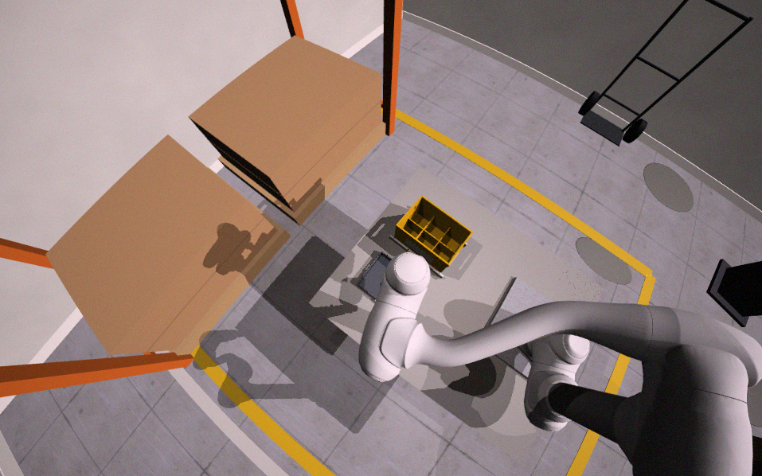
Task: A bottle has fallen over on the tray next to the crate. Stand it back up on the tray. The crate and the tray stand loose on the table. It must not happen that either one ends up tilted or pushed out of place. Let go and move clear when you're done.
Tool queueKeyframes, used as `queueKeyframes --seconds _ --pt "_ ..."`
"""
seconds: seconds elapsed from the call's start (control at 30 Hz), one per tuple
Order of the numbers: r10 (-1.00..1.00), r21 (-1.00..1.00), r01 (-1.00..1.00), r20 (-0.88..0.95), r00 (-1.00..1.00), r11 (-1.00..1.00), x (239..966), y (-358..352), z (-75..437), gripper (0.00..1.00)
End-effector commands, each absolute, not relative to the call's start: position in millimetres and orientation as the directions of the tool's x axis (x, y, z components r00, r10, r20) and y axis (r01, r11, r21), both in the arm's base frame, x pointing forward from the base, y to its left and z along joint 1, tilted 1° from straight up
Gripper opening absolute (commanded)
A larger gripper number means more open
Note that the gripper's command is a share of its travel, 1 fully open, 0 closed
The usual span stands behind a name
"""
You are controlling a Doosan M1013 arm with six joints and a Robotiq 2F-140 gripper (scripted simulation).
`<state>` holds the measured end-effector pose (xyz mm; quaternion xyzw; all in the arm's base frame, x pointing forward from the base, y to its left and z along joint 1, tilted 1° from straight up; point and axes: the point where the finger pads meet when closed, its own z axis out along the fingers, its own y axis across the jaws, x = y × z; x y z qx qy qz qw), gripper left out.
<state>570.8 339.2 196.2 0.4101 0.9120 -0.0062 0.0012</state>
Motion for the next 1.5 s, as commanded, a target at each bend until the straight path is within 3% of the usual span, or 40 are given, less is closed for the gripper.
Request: queueKeyframes --seconds 0.0,1.47 --pt "0.748 -0.01 0.748 -0.007 -0.664 0.664 570.8 339.2 196.3 0.1" --pt "0.783 -0.01 0.783 -0.008 -0.622 0.622 570.8 339.1 196.3 0.1"
